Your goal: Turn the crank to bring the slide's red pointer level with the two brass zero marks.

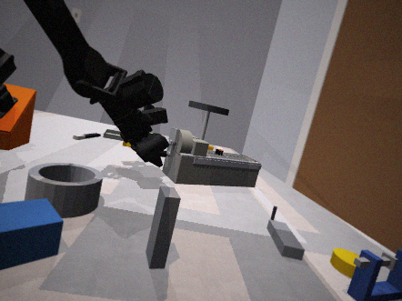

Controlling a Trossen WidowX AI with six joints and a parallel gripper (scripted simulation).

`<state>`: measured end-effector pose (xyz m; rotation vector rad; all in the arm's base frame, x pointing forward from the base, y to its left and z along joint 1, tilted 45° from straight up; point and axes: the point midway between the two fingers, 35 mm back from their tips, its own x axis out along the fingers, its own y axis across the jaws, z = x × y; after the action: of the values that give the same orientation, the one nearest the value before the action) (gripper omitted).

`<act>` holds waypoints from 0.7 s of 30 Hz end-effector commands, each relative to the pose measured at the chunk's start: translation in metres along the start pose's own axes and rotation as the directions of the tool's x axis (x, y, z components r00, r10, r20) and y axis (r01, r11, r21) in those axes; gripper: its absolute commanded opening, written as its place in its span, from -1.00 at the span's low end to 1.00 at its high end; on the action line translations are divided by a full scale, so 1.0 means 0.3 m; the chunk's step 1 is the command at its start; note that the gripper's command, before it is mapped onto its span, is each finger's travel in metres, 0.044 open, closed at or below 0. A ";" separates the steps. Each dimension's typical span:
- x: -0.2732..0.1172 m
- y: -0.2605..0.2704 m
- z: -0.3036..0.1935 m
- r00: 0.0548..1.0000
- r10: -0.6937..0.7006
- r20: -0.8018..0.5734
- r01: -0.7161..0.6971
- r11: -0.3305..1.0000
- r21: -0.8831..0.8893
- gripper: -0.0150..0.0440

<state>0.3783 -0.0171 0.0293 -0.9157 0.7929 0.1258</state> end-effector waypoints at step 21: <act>-0.006 -0.039 0.004 1.000 -0.025 -0.001 0.025 1.000 0.007 -0.49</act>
<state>0.3791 -0.0185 0.0314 -0.9154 0.7943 0.1241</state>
